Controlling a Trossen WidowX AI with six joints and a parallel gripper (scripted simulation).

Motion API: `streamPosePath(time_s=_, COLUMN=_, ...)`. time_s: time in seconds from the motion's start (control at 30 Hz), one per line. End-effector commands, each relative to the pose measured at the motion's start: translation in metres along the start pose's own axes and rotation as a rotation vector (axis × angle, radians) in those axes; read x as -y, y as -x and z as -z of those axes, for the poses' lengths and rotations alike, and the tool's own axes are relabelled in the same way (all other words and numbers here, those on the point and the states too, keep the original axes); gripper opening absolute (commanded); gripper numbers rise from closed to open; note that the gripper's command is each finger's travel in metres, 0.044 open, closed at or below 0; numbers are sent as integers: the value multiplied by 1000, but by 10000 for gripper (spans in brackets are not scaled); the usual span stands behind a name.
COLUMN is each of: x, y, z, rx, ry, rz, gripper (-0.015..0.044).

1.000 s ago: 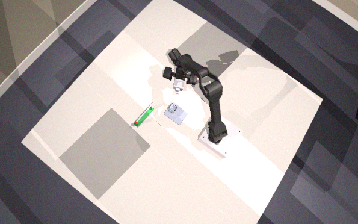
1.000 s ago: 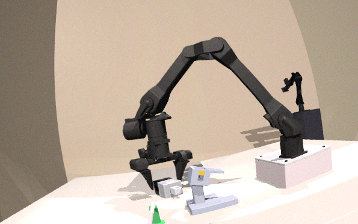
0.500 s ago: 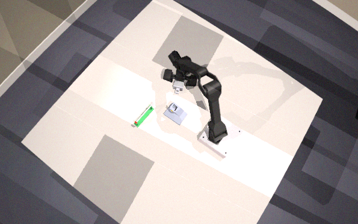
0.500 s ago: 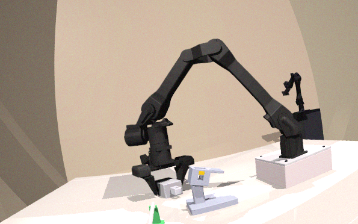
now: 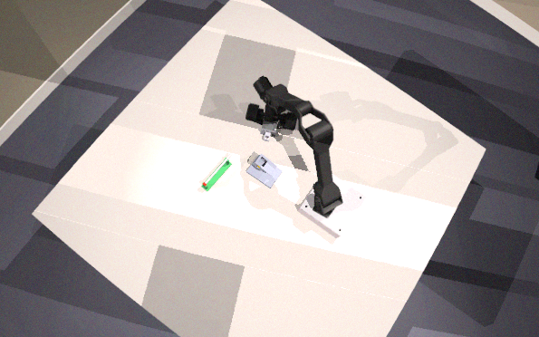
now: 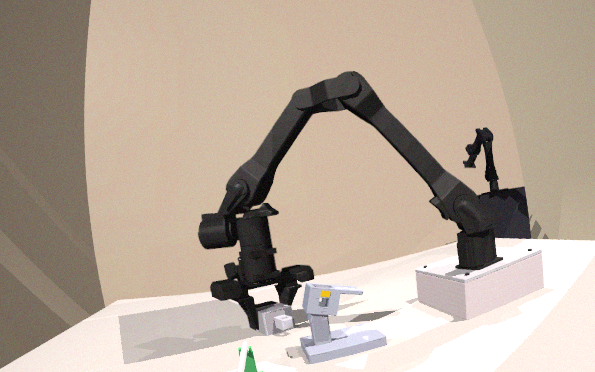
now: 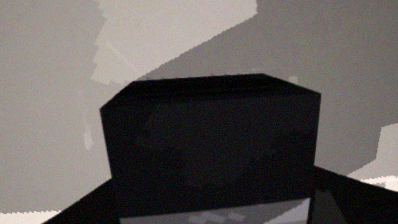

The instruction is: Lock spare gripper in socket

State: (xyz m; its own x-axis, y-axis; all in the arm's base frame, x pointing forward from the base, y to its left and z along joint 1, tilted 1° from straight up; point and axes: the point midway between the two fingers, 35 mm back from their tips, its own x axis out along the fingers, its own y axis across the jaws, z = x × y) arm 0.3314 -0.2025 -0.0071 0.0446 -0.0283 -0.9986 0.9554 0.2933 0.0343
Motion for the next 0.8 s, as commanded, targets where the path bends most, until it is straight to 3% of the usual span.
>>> streamPosePath(time_s=0.0, x=0, y=9, z=0, rx=1, ry=-4, rz=1, gripper=98)
streamPosePath(time_s=0.13, x=-1, y=32, z=-1, rx=1, ry=-4, rz=1, gripper=0)
streamPosePath(time_s=0.27, x=0, y=49, z=0, rx=1, ry=-4, rz=1, gripper=0)
streamPosePath(time_s=0.77, x=1, y=43, z=3, rx=-2, ry=-308, rz=2, gripper=0)
